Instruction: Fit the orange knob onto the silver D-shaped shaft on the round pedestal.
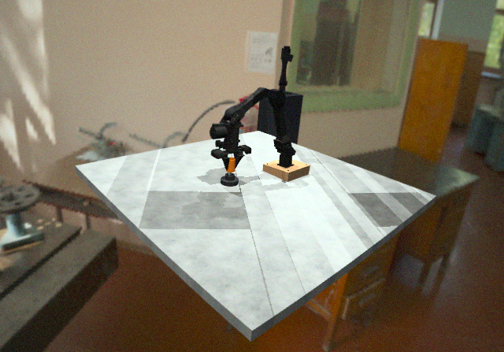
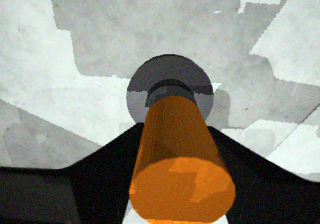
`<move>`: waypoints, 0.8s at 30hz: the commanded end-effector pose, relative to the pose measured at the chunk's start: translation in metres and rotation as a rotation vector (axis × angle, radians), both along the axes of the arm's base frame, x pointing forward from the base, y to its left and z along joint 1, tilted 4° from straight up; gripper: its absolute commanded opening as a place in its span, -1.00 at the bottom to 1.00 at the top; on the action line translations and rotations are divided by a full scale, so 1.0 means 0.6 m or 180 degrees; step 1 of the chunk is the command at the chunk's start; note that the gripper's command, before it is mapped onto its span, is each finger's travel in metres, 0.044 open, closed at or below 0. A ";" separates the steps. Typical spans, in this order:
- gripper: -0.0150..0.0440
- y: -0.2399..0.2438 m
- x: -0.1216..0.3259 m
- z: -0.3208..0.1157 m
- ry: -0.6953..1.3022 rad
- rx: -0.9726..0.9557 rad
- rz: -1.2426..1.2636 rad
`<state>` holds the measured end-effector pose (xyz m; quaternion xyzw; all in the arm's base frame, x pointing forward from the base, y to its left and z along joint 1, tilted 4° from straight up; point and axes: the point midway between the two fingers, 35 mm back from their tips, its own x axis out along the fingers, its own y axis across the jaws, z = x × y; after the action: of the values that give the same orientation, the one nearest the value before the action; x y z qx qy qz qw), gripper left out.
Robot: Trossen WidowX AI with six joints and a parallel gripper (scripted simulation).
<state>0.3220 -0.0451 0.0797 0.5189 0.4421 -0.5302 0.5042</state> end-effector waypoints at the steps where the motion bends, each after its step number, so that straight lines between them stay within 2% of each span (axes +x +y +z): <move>1: -0.49 -0.001 0.000 0.008 -0.0028 -0.0002 -0.0092; 24: -0.49 0.000 0.001 -0.005 -0.0038 0.0005 -0.0221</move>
<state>0.3222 -0.0450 0.0778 0.5368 0.4227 -0.5428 0.4885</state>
